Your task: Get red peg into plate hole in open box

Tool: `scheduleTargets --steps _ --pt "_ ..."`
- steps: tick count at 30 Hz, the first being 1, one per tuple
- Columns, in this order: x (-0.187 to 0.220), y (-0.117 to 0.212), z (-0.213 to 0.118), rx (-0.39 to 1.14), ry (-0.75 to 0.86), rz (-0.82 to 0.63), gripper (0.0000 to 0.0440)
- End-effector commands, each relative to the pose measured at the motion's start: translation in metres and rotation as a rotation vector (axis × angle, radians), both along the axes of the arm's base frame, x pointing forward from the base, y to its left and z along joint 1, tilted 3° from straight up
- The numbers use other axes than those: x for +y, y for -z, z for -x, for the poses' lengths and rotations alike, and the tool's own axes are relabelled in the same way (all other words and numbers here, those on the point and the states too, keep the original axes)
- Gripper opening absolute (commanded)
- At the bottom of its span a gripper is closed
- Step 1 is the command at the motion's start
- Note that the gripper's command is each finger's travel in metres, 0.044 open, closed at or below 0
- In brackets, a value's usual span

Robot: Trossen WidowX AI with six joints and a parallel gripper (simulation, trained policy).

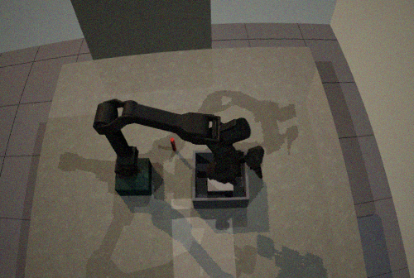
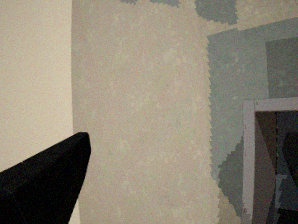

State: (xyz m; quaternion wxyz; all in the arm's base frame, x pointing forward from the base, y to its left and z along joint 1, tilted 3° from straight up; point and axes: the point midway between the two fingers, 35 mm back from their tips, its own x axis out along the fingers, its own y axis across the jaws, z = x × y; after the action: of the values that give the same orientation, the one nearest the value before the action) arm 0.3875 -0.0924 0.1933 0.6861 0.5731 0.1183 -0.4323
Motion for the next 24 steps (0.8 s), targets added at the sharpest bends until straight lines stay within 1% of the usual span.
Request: scheduleTargets --steps 1,6,12,18,24 --pt "0.033 -0.004 0.007 0.075 -0.120 0.015 0.0440" --pt "0.071 0.001 0.021 0.185 -0.255 0.020 0.0440" --pt "0.113 0.009 0.047 0.323 -0.412 0.015 0.0440" --pt "0.150 0.020 0.081 0.469 -0.557 -0.001 0.0440" --pt "0.182 0.032 0.124 0.629 -0.687 -0.026 0.0440"
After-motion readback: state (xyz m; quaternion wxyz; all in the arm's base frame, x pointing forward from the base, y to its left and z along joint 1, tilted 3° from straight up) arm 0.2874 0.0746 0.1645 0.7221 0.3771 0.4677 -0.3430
